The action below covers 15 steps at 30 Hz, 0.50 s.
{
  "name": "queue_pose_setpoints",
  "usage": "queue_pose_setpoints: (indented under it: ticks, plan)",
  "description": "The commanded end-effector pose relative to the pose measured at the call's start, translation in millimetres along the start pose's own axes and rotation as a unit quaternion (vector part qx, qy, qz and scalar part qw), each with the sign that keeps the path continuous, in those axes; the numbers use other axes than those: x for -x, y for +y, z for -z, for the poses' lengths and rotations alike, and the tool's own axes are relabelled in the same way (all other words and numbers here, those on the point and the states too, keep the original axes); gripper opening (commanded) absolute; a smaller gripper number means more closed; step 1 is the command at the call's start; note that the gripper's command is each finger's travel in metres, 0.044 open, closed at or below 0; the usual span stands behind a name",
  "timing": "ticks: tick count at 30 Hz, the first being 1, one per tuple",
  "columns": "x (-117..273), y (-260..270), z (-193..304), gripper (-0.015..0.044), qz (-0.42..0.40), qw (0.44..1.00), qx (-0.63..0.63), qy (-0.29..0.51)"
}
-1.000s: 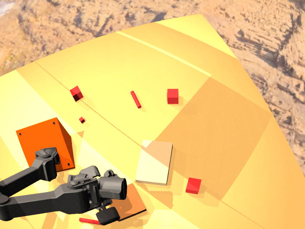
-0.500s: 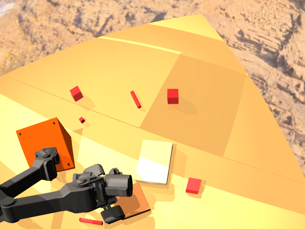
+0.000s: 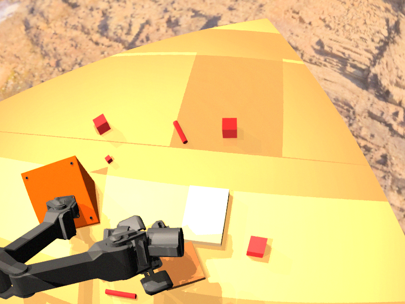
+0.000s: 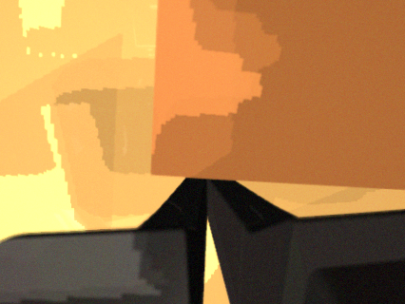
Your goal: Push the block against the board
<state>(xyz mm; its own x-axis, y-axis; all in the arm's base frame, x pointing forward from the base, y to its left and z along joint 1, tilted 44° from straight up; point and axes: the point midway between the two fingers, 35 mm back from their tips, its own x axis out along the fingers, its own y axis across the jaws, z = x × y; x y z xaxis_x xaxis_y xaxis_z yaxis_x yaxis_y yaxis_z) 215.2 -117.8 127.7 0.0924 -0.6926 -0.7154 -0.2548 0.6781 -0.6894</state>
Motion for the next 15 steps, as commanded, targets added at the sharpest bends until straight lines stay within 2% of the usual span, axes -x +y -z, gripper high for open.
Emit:
queue_pose_setpoints:
  ticks: [1, 15]
  plan:
    - [0, -2, -5, 0.0, 0.002, 1.0, -0.004, -0.001]
    - [1, -4, -21, 0.0, 0.002, 1.0, -0.004, -0.001]
